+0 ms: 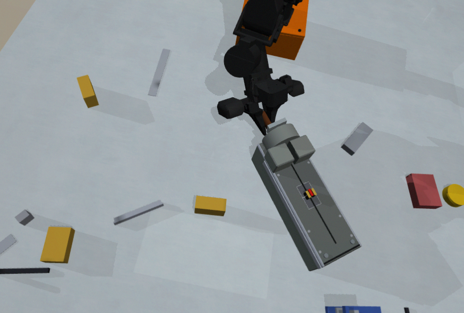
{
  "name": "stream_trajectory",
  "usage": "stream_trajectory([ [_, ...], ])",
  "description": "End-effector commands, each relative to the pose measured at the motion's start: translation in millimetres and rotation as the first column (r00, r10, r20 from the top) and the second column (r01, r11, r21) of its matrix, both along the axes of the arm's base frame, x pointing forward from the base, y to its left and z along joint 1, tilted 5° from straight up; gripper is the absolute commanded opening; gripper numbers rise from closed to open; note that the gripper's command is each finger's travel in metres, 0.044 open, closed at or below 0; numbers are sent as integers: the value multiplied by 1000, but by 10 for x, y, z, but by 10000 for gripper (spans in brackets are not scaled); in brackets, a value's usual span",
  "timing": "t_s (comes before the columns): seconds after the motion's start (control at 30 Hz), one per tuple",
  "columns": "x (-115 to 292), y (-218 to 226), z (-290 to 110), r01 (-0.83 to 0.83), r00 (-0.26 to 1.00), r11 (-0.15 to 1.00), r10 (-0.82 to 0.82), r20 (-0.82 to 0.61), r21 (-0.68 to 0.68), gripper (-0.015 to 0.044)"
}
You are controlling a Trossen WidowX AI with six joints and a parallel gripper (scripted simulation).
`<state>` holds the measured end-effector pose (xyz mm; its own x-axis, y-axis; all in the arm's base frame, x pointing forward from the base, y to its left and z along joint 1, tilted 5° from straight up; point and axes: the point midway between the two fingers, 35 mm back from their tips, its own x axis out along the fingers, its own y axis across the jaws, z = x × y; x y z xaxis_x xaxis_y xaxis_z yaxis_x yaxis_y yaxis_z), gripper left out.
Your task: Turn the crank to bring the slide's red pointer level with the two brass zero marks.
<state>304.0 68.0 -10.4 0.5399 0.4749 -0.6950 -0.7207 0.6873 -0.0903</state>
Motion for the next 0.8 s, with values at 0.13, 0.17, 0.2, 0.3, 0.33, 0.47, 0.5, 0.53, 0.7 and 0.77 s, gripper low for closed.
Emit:
stream_trajectory([
  [0.13,0,0,0,0,1000,1000,0,0,0,184],
  [0.17,0,0,0,0,1000,1000,0,0,0,210],
  [0.2,0,0,0,0,1000,1000,0,0,0,236],
  [0.3,0,0,0,0,1000,1000,0,0,0,315],
  [0.33,0,0,0,0,1000,1000,0,0,0,341],
  [0.47,0,0,0,0,1000,1000,0,0,0,440],
  [0.5,1,0,5,0,1000,1000,0,0,0,440],
  [0.53,2,1,19,0,1000,1000,0,0,0,440],
  [0.7,7,10,160,0,1000,1000,0,1,0,440],
  [0.77,5,14,219,0,1000,1000,0,1,0,440],
])
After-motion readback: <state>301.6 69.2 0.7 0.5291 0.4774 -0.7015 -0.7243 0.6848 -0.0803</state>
